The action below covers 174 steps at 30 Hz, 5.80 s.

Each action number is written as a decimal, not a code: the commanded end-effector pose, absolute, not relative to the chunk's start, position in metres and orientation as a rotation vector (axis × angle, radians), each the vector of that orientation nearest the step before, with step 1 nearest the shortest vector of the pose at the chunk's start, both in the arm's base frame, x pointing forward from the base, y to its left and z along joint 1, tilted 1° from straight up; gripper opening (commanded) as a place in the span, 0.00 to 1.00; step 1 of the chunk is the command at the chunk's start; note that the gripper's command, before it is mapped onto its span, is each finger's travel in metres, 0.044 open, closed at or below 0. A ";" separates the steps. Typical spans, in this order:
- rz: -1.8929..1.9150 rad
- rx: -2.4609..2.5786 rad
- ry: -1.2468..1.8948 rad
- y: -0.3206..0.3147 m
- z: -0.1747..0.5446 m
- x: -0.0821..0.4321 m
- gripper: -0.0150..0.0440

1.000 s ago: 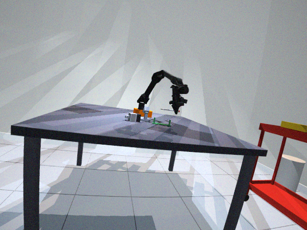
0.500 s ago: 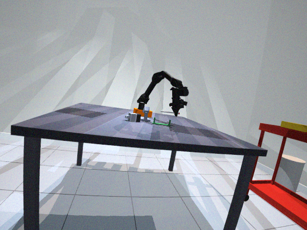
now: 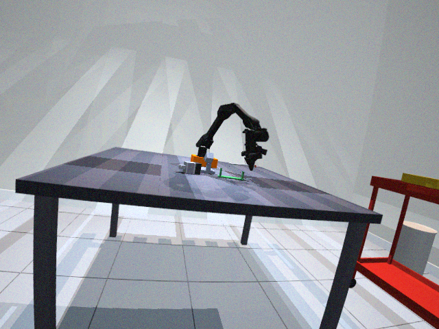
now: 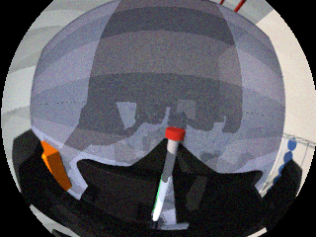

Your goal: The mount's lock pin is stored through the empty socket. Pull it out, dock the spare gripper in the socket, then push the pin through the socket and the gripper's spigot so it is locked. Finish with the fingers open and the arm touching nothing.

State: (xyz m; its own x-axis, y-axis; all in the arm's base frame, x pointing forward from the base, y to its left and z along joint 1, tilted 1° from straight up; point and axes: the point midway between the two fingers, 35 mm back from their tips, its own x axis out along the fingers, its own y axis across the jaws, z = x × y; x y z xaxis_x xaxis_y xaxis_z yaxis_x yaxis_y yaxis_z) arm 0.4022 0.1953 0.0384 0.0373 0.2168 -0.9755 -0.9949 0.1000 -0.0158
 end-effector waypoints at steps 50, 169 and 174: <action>1.210 -0.991 1.061 0.195 0.007 0.402 0.59; 1.188 -1.040 1.135 0.130 -0.003 0.395 0.25; 1.189 -1.040 1.134 0.131 0.000 0.395 0.25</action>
